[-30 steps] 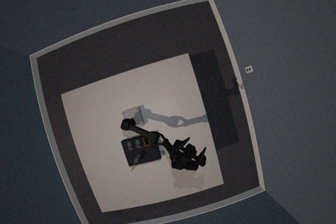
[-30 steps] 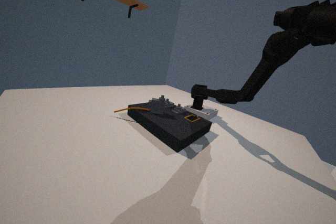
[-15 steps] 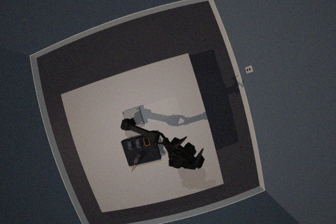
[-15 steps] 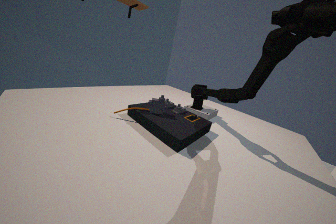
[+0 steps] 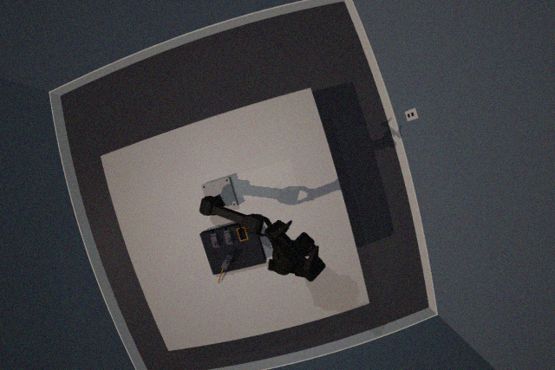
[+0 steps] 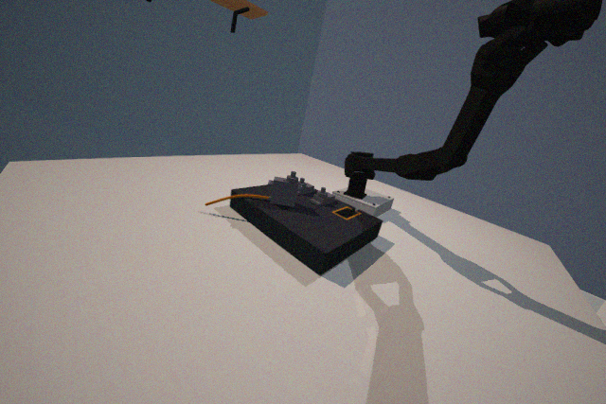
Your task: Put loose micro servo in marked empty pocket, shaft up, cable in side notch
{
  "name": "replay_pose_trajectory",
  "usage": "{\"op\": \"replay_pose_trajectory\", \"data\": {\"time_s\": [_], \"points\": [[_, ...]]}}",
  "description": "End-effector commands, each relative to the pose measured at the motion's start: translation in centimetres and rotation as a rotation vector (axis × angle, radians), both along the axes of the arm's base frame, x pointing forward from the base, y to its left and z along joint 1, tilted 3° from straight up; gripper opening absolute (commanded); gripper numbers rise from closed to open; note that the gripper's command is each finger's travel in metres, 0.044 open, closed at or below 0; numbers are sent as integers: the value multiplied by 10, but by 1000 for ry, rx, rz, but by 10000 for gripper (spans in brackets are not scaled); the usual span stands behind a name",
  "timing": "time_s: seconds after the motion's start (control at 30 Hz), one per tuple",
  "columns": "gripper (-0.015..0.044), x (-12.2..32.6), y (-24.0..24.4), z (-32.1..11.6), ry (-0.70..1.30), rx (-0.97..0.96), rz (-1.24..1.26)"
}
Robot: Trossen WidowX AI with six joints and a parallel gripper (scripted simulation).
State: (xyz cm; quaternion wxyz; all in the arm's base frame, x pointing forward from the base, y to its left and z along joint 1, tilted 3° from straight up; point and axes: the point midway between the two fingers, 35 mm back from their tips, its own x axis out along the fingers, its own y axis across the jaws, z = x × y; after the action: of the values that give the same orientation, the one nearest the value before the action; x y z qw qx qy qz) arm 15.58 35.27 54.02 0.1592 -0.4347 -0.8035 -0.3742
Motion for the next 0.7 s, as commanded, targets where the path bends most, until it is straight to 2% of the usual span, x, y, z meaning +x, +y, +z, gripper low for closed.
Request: {"op": "replay_pose_trajectory", "data": {"time_s": [0.0,0.33,0.67], "points": [[440,-19,-12,14,-46,86,-7],[440,-70,-44,42,-129,292,10],[440,-93,-64,54,-158,398,18]]}}
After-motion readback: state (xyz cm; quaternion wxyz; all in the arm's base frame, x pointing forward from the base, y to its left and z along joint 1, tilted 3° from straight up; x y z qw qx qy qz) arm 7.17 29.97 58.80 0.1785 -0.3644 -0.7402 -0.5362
